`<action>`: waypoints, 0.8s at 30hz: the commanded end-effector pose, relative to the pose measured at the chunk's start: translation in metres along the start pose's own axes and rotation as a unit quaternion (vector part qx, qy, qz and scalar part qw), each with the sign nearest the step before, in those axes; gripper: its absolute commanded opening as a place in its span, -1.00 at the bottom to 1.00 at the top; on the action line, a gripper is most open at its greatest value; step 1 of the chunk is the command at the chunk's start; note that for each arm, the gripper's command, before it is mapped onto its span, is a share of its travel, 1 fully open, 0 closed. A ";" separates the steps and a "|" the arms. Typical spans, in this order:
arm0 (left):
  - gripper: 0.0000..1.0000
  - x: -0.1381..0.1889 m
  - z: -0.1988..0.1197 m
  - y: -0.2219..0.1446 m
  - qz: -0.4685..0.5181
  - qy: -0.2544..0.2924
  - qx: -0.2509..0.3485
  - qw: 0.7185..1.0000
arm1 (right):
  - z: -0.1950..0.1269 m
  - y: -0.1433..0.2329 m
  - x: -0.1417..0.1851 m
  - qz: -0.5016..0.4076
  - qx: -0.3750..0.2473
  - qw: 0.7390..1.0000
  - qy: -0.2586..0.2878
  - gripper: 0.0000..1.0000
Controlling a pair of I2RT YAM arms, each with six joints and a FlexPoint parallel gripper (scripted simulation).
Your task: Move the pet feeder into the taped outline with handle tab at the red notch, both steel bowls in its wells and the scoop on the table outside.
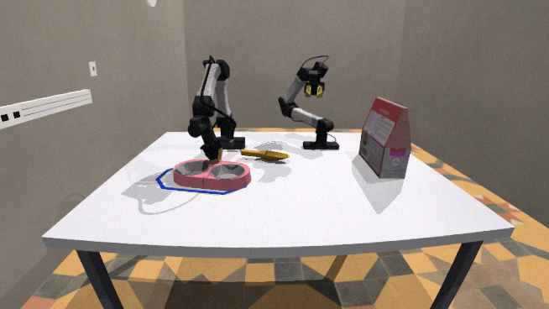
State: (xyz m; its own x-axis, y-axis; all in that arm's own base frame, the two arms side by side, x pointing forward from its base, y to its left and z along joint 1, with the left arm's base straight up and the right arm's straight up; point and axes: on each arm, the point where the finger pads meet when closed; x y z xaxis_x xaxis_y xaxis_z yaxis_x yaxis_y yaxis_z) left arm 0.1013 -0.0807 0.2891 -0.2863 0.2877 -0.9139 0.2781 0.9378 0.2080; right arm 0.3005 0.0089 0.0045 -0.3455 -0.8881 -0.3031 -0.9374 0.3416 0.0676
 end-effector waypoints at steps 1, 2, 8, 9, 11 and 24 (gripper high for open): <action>-0.32 -0.002 -0.001 0.000 0.004 -0.003 0.000 1.000 | -0.008 -0.004 0.024 -0.019 -0.012 1.000 0.015 -0.90; -0.32 -0.002 -0.001 0.000 0.004 -0.003 0.000 1.000 | -0.009 -0.005 0.029 -0.021 -0.012 1.000 0.015 -0.90; -0.32 -0.002 -0.001 0.000 0.004 -0.003 0.000 1.000 | -0.014 -0.009 0.043 -0.016 -0.011 1.000 0.014 -0.90; -0.32 -0.002 -0.001 0.000 0.004 -0.003 0.000 1.000 | -0.014 -0.009 0.043 -0.016 -0.011 1.000 0.014 -0.90; -0.32 -0.002 -0.001 0.000 0.004 -0.003 0.000 1.000 | -0.015 -0.011 0.045 -0.009 -0.009 1.000 0.013 -0.90; -0.32 -0.002 -0.001 0.000 0.004 -0.003 0.000 1.000 | -0.016 -0.011 0.042 -0.011 -0.001 1.000 0.009 -0.45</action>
State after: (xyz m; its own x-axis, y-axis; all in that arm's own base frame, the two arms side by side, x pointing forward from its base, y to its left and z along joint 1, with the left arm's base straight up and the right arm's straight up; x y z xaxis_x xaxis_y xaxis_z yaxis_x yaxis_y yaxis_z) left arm 0.1013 -0.0807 0.2891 -0.2863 0.2877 -0.9139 0.2780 0.9378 0.2080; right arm 0.2920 -0.0305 0.0049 -0.3271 -0.8965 -0.2989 -0.9446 0.3195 0.0757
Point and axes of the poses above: on each arm, the point where the finger pads meet when closed, its own z axis out along the fingers, its own y axis across the jaws, x = y × z, and after that the axes turned 13 degrees about z, right-handed
